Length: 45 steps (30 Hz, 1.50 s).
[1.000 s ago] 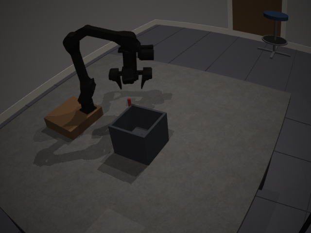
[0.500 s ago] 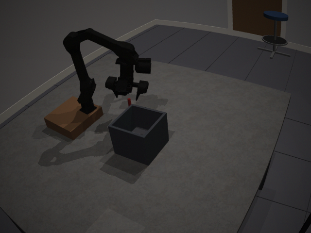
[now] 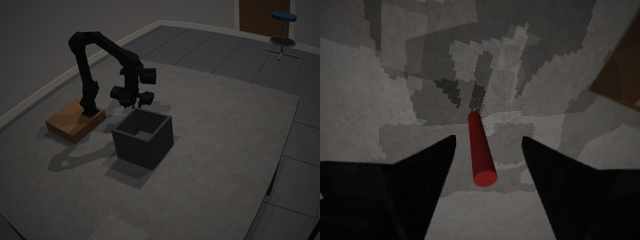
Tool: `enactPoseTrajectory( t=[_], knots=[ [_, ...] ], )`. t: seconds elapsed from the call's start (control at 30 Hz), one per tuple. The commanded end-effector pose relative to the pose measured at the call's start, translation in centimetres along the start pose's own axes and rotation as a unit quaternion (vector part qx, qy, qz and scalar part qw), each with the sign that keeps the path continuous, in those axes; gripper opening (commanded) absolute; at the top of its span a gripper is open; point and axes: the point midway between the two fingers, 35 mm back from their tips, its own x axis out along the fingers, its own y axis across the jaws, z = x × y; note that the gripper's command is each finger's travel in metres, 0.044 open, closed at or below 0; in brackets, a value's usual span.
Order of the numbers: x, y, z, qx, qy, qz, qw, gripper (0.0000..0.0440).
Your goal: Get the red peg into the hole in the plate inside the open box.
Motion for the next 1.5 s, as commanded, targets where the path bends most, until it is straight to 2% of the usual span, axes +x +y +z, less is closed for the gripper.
enactPoseTrajectory(
  t=[0.0,0.23,0.27,0.83,1.17,1.47],
  knots=[
    [0.8,0.4,0.0,0.005,0.005,0.0,1.0,0.0192],
    [1.1,1.3,-0.3,-0.007,0.014,0.009,1.0,0.001],
    [1.0,1.4,-0.3,-0.009,0.016,0.011,1.0,0.0],
    [-3.2,3.5,-1.7,0.007,0.069,0.091,0.993,0.0],
    [-7.6,4.7,-1.6,-0.002,0.079,0.149,0.986,0.0],
    [-12.2,5.1,0.0,-0.011,0.057,0.199,0.978,0.0]
  ],
)
